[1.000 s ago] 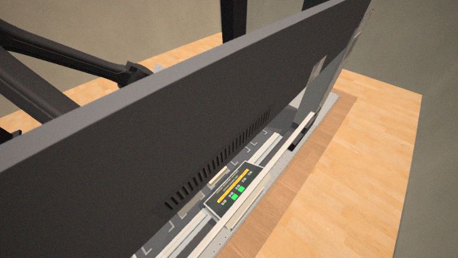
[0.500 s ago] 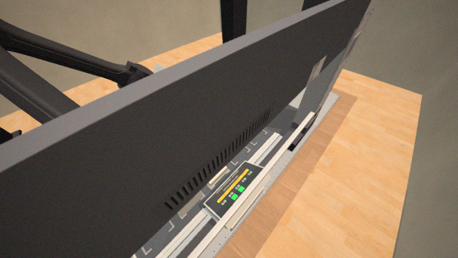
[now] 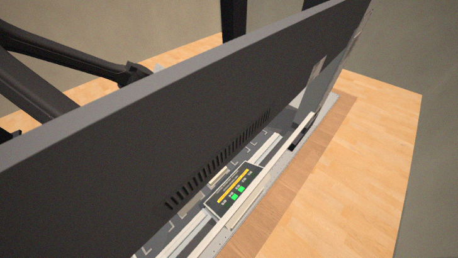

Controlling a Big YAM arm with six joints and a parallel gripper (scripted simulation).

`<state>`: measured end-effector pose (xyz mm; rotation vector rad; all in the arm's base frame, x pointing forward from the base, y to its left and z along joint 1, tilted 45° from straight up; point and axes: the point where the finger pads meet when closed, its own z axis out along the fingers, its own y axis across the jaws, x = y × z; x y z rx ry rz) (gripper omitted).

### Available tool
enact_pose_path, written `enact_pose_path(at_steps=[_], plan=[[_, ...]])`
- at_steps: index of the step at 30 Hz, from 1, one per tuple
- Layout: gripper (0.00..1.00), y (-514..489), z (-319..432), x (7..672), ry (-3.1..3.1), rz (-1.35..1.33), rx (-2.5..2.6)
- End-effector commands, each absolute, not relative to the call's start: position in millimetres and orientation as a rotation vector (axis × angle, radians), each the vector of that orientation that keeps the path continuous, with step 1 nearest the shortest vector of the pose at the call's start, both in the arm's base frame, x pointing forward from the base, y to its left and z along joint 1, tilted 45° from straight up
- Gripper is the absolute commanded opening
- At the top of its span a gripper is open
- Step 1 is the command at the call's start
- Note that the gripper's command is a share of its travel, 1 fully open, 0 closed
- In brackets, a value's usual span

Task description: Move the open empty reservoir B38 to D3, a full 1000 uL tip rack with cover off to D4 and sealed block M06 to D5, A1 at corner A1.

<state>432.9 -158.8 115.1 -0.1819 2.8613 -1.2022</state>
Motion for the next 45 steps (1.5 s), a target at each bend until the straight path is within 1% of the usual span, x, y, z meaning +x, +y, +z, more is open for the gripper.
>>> enact_pose_path(at_steps=[1, 6, 9, 45], plan=[[1.0, -155.5, 125.5, 443.5, 2.828, -1.194, -0.177], [1.0, -155.5, 125.5, 443.5, 2.828, -1.194, -0.177], [1.0, -144.3, 143.0, 450.6, 2.797, -1.183, -0.171], [1.0, -105.8, 181.6, 444.5, 2.796, -1.178, -0.168]])
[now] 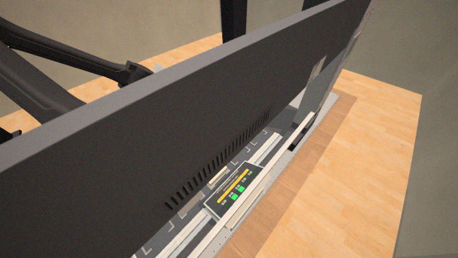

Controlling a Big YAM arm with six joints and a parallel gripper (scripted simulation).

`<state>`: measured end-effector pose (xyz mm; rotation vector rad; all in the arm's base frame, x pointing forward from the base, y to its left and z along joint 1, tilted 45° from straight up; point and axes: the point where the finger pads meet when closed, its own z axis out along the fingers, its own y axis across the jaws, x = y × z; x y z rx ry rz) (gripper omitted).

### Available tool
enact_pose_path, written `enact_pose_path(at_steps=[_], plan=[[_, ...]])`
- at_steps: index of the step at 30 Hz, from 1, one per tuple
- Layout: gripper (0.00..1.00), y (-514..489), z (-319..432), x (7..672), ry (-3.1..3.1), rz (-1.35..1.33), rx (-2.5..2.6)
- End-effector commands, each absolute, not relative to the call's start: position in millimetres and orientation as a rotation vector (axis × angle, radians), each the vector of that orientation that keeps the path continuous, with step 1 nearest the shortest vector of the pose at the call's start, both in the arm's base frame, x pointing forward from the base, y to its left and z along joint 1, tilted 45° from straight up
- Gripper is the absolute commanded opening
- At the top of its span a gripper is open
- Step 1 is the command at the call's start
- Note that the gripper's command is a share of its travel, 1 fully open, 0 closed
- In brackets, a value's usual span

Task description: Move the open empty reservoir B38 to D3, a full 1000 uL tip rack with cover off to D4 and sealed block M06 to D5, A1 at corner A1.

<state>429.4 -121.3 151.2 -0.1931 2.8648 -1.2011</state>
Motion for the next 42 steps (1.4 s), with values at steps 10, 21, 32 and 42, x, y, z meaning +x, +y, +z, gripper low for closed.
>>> enact_pose_path(at_steps=[10, 21, 32, 42], plan=[[1.0, -93.8, 193.6, 442.5, 2.796, -1.176, -0.168], [1.0, -83.0, 204.3, 440.6, 2.796, -1.175, -0.167], [1.0, -72.0, 213.6, 438.9, 2.799, -1.172, -0.169], [1.0, -60.1, 226.5, 436.5, 2.797, -1.168, -0.167]])
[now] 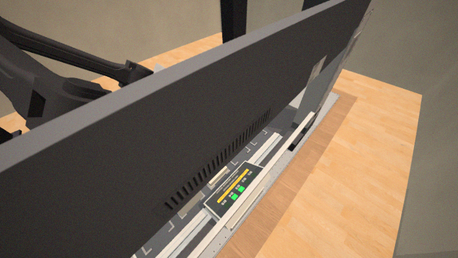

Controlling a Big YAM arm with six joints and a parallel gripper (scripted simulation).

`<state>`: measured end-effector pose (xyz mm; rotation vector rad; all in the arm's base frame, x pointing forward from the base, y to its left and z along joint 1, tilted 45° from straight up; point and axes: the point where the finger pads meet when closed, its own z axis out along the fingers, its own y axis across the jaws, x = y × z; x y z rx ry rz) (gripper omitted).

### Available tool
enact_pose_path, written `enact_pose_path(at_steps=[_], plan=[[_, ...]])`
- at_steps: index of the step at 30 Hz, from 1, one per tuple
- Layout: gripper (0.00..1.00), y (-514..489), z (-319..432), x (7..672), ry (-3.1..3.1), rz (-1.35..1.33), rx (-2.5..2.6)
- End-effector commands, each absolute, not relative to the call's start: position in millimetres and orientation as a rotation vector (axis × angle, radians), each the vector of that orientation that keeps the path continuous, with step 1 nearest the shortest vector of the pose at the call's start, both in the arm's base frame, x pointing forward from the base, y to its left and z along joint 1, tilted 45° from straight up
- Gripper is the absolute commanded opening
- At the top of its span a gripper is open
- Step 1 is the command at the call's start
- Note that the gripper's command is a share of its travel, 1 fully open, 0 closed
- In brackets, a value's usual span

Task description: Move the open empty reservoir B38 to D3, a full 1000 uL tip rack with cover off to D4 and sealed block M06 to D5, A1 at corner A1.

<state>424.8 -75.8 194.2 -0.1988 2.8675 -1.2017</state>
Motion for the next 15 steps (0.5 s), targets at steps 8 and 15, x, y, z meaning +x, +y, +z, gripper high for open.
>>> enact_pose_path(at_steps=[8, 15], plan=[[1.0, -52.8, 233.5, 435.2, 2.798, -1.166, -0.167], [1.0, -44.3, 239.6, 434.1, 2.803, -1.166, -0.17]])
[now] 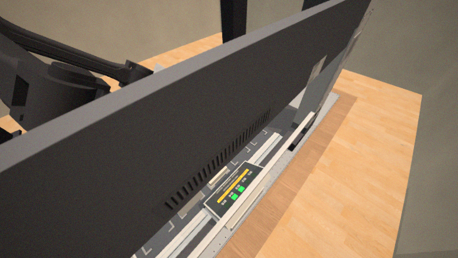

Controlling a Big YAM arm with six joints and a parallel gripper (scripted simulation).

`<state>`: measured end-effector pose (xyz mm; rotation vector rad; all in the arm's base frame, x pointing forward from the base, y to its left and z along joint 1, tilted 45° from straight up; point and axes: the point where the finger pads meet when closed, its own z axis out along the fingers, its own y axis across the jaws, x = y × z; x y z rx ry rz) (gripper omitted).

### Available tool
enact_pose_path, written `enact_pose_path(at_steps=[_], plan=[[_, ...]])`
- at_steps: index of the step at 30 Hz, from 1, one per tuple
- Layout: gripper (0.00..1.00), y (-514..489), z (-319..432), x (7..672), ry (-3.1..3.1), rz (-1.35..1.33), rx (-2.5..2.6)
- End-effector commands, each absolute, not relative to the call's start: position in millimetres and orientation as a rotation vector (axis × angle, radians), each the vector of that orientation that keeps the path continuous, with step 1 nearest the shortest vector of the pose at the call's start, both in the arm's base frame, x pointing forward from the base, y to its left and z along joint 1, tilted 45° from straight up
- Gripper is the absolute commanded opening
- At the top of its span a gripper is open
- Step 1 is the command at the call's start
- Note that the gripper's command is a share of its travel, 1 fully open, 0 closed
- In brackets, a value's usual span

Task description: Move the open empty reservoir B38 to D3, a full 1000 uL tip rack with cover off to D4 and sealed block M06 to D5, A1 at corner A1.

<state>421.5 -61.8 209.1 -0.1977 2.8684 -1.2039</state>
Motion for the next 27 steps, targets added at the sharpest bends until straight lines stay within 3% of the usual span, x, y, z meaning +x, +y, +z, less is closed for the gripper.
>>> enact_pose_path(at_steps=[1, 27], plan=[[1.0, -43.1, 241.0, 433.8, 2.803, -1.165, -0.169], [1.0, -46.4, 232.9, 429.4, 2.829, -1.181, -0.174]])
